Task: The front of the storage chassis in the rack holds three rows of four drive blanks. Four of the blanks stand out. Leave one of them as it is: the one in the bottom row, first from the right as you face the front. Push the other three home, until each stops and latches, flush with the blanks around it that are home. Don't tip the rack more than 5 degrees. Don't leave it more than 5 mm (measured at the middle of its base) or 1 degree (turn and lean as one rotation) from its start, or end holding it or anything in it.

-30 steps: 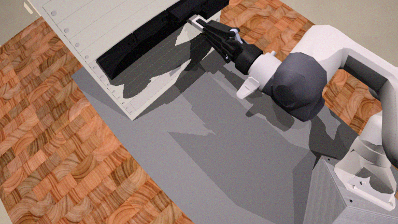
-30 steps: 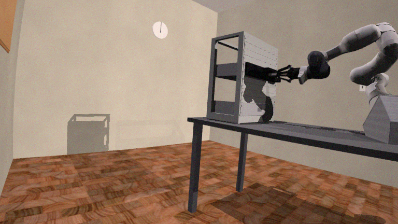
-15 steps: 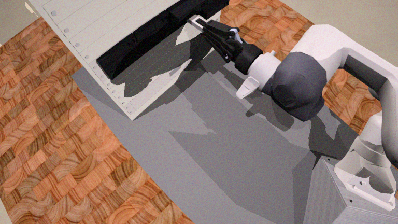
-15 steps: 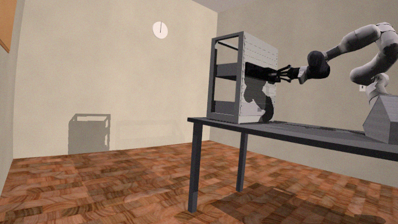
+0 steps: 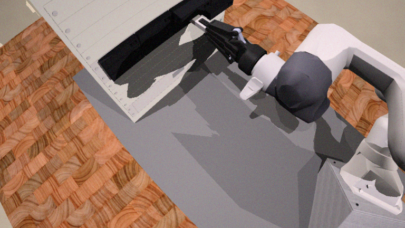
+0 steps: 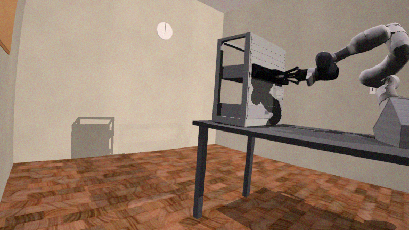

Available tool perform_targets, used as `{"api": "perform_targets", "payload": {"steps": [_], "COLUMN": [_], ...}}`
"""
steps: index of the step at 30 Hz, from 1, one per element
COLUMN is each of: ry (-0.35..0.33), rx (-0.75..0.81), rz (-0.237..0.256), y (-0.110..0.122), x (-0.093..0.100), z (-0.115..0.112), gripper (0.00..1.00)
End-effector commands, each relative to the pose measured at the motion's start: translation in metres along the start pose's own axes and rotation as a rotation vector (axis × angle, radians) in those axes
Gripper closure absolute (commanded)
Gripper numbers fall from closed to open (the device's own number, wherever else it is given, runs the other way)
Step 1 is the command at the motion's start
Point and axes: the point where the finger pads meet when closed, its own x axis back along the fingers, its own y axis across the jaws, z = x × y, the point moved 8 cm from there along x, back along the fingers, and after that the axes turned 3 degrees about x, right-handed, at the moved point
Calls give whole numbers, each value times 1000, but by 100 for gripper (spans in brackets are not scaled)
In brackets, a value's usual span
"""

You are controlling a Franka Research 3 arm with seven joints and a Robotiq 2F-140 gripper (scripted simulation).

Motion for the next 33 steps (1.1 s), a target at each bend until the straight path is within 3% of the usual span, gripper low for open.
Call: {"api": "perform_targets", "payload": {"steps": [1, 33], "ry": [11, 11], "rx": [-2, -2], "rz": [-29, -29], "y": [12, 16], "x": [-2, -5], "z": [6, 8], "gripper": [100, 100]}}
